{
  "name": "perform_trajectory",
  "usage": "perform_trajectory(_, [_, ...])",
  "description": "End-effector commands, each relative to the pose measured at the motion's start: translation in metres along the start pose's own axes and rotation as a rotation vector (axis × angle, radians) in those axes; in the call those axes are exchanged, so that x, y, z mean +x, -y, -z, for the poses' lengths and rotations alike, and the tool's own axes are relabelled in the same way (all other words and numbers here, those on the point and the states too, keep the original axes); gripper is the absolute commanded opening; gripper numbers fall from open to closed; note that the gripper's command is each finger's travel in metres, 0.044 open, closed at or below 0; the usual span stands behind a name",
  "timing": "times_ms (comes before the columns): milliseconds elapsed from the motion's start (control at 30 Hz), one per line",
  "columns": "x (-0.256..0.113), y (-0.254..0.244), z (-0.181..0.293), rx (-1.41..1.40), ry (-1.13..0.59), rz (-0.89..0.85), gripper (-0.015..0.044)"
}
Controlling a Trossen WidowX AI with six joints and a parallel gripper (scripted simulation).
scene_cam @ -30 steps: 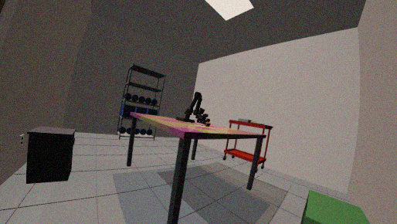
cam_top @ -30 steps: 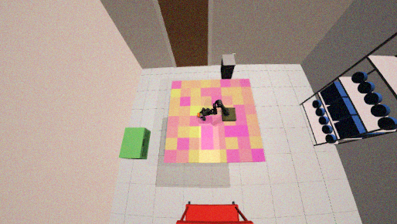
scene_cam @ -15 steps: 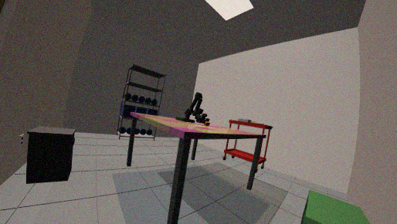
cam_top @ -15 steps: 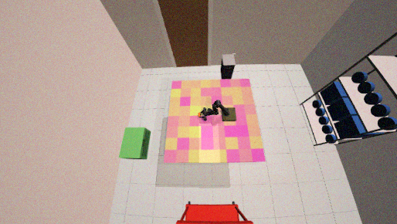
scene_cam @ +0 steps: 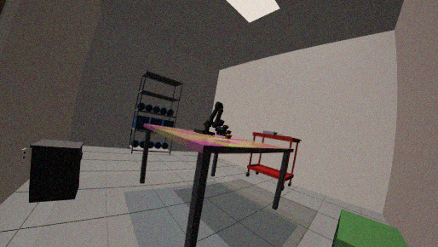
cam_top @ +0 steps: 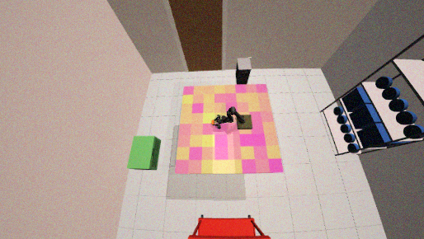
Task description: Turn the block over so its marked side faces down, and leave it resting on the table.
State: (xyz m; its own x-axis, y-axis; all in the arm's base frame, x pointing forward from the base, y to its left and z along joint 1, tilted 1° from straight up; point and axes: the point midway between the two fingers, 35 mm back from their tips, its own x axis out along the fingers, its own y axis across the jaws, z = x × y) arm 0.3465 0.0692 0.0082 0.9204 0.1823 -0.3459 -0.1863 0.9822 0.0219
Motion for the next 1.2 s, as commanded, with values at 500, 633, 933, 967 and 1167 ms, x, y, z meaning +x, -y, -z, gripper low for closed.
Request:
perform_trajectory(500, [-0.0001,0.0004,-0.0009,-0.003,0.004,0.003,0.044])
perform_trajectory(633, [-0.0001,0.0004,-0.0009,-0.003,0.004,0.003,0.044])
perform_trajectory(933, [-0.0001,0.0004,-0.0009,-0.003,0.004,0.003,0.044])
perform_trajectory(967, [-0.0001,0.0004,-0.0009,-0.003,0.004,0.003,0.044])
perform_trajectory(1167, [-0.0001,0.0004,-0.0009,-0.003,0.004,0.003,0.044])
